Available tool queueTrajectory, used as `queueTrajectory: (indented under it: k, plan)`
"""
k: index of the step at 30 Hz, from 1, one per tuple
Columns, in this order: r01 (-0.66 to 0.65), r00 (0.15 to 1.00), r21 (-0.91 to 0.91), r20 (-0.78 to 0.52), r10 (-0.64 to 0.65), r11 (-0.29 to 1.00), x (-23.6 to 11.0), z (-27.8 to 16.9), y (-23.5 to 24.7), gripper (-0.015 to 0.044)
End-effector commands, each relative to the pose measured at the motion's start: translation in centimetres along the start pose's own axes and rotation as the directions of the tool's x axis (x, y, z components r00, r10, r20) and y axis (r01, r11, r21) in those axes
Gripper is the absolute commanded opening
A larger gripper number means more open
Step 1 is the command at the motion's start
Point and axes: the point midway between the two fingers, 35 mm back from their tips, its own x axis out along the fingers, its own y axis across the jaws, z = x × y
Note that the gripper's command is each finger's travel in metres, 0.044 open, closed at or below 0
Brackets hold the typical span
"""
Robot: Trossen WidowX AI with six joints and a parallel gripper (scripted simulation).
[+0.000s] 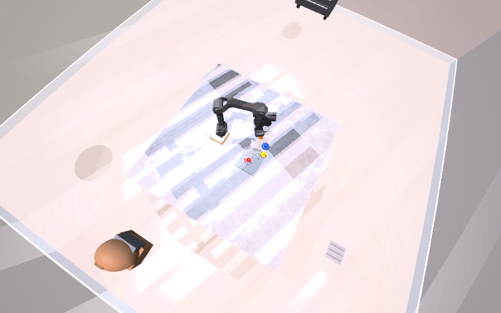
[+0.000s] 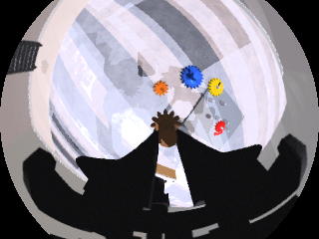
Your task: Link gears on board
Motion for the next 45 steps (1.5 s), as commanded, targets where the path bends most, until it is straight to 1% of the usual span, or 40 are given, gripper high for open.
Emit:
queueTrajectory:
  k: [1, 8, 45]
  plan:
    - [-0.007, 1.000, 0.001, -0.012, 0.007, 1.000, 0.7, 0.0, -0.8, 0.0000]
    - [-0.012, 1.000, 0.025, -0.018, 0.012, 1.000, 1.3, -0.2, -2.1, 0.0000]
    - [-0.001, 1.000, 0.013, -0.011, 0.001, 1.000, 4.5, -1.2, -10.3, 0.0000]
